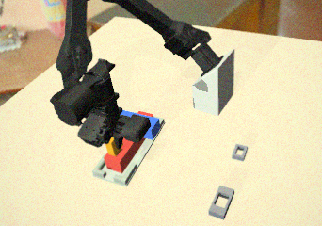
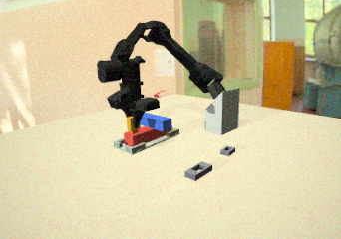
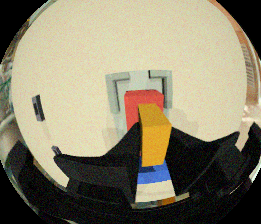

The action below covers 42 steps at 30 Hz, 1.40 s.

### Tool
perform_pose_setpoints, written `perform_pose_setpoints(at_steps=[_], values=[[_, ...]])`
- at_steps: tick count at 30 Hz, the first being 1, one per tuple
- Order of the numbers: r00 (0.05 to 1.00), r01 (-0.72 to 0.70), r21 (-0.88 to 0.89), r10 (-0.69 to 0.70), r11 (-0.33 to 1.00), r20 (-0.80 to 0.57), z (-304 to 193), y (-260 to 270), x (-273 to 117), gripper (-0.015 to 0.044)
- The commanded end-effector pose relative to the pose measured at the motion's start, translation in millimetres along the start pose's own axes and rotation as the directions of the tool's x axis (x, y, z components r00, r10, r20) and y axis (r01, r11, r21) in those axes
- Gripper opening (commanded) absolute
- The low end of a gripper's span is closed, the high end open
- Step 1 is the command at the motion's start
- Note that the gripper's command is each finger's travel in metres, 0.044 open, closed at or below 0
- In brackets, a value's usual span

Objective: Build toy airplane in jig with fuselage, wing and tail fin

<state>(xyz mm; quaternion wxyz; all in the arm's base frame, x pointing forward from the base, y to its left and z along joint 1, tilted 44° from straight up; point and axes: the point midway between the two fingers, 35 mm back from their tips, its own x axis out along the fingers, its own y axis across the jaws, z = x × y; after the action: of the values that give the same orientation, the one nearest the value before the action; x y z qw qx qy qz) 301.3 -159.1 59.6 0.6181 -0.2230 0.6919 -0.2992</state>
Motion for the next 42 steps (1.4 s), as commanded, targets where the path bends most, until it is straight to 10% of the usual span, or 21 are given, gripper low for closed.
perform_pose_setpoints(at_steps=[1, 13, 23, 33, 42], values=[[1.0, 0.004, -0.006, -0.004, 1.0, -0.002, -1, 0, 2, 0.0065], [1.0, 0.0, -0.001, 0.0, 1.0, -0.001, 0, 0, 1, 0.0], [1.0, 0.0, -0.001, 0.0, 1.0, -0.001, 0, 0, 1, 0.026], [1.0, 0.0, -0.001, 0.0, 1.0, -0.001, 0, 0, -1, 0.026], [1.0, -0.001, -0.007, 0.001, 1.0, -0.003, 0, 1, -90, 0.026]])
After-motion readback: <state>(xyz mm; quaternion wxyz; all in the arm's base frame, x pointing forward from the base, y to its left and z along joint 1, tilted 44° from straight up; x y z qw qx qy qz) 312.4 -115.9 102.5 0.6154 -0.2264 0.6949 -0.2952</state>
